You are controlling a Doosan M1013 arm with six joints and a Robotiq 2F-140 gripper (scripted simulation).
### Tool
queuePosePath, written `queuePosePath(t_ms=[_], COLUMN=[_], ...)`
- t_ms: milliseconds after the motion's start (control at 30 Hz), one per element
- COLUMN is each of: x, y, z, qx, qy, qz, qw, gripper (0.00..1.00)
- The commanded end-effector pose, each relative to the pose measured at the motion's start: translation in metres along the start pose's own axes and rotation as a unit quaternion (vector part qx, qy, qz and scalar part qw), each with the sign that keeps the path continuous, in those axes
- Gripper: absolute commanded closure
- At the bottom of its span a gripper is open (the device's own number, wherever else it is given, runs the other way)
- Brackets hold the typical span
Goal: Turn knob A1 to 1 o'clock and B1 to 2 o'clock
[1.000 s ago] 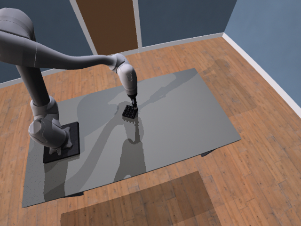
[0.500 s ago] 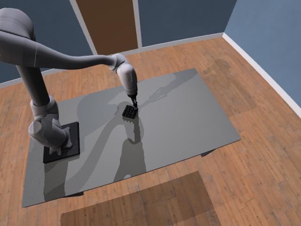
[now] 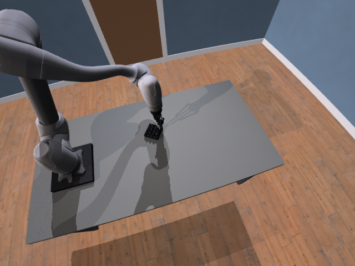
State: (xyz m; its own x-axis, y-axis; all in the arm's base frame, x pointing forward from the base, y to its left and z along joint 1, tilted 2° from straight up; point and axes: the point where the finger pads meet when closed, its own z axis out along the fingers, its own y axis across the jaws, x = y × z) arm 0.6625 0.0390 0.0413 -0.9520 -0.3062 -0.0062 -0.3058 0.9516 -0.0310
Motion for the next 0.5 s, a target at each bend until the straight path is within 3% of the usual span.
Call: queuePosePath(t_ms=[0, 467], x=[0.0, 0.0], y=[0.0, 0.0], z=[-0.0001, -0.0001], qx=[-0.001, -0.001], qy=[0.0, 0.0], qz=[-0.029, -0.124], qw=[1.0, 0.992], gripper=[0.95, 0.95])
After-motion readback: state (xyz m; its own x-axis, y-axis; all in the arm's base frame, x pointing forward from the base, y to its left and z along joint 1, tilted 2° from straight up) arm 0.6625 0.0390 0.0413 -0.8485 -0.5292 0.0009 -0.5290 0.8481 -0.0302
